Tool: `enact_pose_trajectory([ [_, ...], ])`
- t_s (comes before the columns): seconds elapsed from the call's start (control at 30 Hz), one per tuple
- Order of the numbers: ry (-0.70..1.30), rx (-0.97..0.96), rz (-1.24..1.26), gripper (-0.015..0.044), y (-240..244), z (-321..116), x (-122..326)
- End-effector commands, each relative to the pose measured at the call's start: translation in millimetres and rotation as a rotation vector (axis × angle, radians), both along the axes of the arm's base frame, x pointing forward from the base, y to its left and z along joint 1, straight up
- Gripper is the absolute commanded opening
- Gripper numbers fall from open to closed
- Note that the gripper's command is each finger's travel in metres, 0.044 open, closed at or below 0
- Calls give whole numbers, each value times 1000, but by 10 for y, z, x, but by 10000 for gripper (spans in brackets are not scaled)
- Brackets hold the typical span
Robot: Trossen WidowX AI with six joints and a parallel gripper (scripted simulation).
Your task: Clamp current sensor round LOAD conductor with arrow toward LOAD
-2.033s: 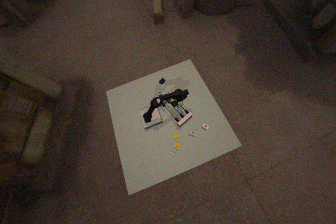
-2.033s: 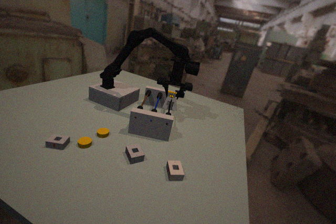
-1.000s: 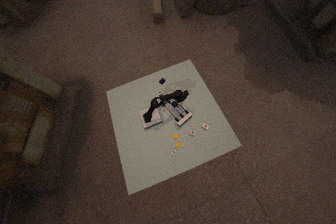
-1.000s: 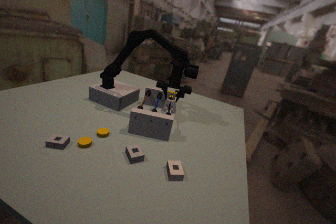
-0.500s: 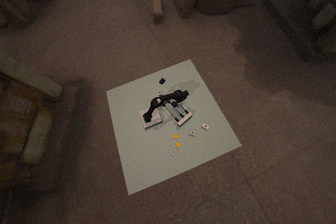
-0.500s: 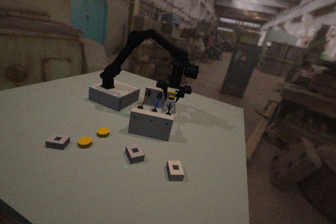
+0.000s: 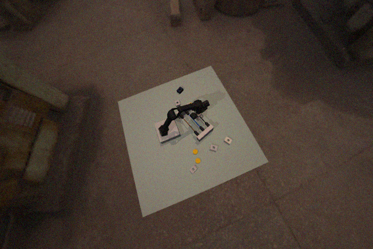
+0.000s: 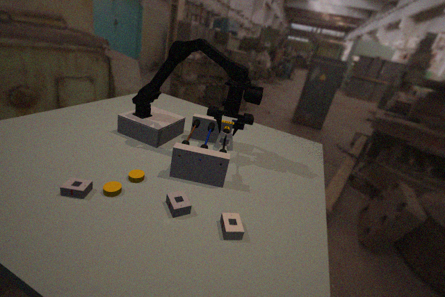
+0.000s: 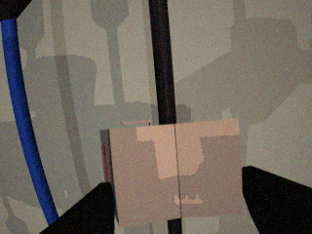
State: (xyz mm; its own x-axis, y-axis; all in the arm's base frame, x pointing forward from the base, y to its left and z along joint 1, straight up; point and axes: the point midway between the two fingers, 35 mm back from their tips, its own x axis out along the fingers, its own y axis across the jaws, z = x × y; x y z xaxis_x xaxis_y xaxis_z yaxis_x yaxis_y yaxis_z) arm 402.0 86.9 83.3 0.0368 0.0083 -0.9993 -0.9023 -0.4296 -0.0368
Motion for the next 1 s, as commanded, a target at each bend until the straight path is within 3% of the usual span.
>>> enact_pose_trajectory([
  [0.0, -1, 0, 0, 157, 0, 6, 1],
  [0.37, -1, 0, 0, 440, 0, 6, 1],
  [0.6, -1, 0, 0, 440, 0, 6, 1],
  [0.77, 1, 0, 5, 440, 17, -414, 3],
  [0.97, 1, 0, 5, 440, 18, -438, 1],
])
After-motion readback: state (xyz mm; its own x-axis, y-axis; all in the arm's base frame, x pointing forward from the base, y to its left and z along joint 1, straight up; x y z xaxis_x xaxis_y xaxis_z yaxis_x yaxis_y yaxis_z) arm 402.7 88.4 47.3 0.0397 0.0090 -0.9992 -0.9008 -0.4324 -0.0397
